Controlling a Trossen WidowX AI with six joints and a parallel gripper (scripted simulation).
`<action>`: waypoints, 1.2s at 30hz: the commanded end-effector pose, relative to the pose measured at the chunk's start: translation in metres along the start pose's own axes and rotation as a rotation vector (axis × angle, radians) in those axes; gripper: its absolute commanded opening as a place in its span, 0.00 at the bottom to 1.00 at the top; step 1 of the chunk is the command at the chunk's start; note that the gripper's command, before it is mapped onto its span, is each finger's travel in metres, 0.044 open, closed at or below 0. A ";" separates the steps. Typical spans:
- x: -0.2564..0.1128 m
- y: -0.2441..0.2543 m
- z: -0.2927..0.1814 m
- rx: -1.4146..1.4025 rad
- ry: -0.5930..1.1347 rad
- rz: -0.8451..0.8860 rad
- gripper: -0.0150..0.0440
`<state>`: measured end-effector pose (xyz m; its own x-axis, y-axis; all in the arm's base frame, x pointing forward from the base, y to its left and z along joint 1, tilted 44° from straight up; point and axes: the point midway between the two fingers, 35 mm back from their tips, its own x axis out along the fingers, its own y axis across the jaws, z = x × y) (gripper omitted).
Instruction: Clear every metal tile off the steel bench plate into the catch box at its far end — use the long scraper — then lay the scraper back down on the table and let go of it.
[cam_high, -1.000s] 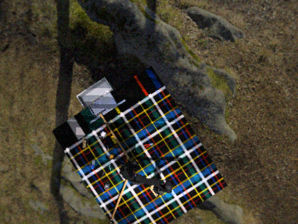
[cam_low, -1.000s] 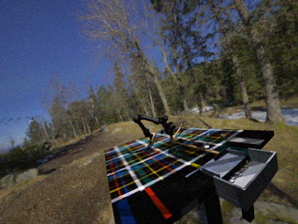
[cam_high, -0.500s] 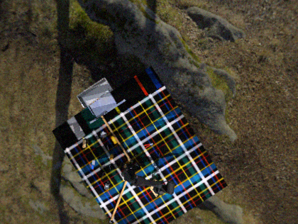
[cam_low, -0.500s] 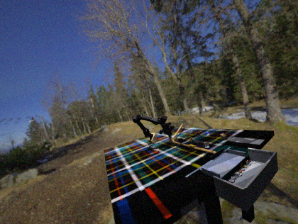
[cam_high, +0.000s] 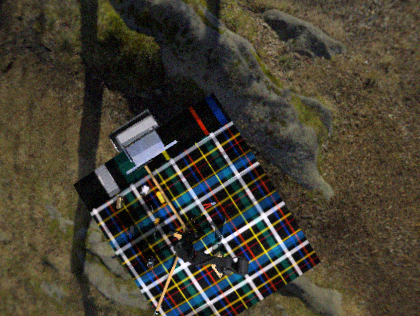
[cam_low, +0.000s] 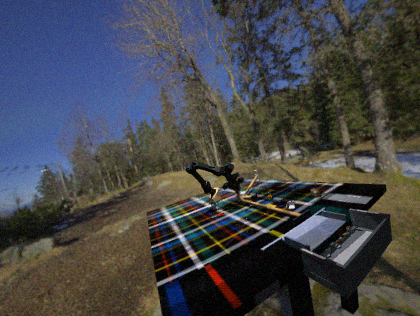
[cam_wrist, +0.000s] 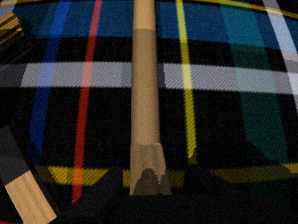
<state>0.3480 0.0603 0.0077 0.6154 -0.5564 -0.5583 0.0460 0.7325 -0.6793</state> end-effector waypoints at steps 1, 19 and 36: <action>-0.005 -0.001 -0.006 0.001 -0.005 -0.004 0.25; -0.012 -0.013 -0.019 0.001 -0.008 -0.006 0.25; -0.014 -0.036 -0.023 0.004 -0.008 -0.008 0.25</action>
<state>0.3216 0.0370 0.0254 0.6200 -0.5572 -0.5524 0.0460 0.7287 -0.6833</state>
